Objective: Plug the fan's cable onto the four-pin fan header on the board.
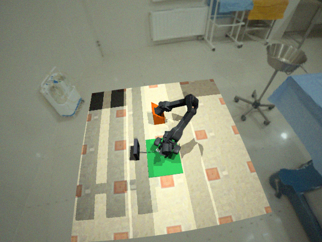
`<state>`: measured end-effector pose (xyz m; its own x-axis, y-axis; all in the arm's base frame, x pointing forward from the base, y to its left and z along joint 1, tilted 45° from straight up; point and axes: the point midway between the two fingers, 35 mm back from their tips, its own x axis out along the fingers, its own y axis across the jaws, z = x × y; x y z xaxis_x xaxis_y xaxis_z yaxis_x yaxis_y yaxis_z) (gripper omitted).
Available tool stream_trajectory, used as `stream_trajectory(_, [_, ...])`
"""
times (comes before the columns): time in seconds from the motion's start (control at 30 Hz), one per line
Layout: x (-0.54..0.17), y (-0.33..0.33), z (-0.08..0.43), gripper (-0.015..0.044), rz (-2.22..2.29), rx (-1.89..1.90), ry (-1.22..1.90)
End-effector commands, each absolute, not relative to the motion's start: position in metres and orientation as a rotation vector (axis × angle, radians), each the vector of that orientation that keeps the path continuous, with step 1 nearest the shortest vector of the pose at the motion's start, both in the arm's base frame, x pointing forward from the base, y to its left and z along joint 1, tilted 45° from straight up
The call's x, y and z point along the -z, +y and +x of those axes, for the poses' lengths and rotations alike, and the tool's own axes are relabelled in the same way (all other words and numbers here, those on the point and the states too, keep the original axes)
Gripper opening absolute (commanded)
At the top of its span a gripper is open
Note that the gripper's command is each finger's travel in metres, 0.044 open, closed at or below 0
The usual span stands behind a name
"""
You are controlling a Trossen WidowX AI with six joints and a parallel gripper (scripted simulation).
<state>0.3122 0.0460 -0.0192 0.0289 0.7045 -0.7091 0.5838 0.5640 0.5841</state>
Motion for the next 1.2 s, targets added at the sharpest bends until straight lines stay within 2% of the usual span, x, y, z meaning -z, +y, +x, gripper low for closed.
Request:
stream_trajectory(0.0, [-0.005,0.02,0.315,0.0,1.102,-0.126,1.63])
stream_trajectory(0.3, [-0.011,0.011,0.313,0.0,1.087,-0.143,1.626])
stream_trajectory(1.17, [0.015,-0.015,0.303,0.0,0.388,-0.78,1.328])
